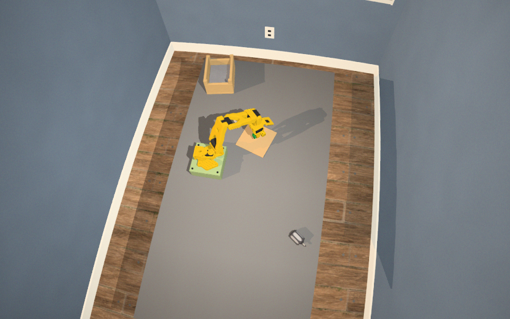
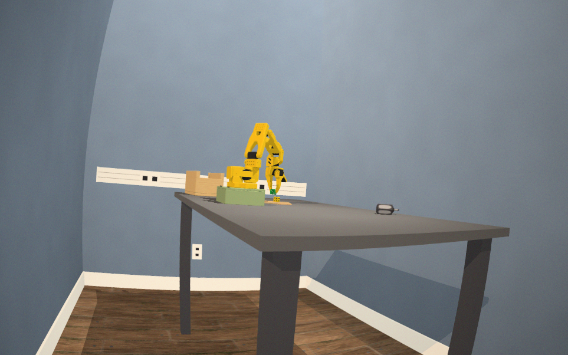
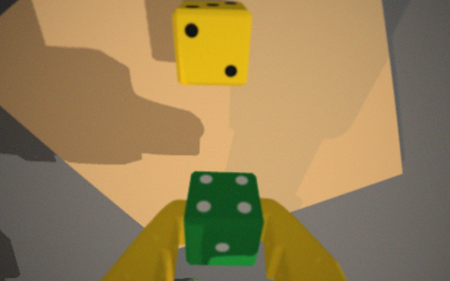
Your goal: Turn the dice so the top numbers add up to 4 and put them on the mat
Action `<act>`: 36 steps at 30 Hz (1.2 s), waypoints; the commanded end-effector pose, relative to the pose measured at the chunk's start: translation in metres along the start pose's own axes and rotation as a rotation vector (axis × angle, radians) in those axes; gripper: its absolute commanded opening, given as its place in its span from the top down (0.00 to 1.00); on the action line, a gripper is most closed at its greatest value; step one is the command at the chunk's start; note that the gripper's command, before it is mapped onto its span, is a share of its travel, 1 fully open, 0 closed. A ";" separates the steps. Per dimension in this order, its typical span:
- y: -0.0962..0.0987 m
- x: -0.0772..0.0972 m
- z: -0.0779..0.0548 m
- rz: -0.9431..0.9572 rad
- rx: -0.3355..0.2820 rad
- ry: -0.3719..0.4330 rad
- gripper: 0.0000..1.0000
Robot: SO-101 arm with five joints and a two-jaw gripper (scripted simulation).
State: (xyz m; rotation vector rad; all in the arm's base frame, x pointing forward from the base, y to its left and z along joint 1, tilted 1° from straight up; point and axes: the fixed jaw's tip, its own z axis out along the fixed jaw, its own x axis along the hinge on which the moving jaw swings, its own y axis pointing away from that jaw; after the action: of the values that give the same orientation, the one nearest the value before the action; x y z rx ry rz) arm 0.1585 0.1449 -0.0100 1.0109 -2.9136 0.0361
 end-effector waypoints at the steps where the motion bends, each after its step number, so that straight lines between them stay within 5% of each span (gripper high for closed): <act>1: 0.005 -0.001 -0.004 -0.012 -0.001 -0.026 1.00; 36: 0.006 -0.003 -0.003 -0.013 -0.003 -0.069 1.00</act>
State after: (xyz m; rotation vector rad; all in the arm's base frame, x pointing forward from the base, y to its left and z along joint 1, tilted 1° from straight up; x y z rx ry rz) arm 0.1604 0.1506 -0.0058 1.0529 -2.9663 -0.0019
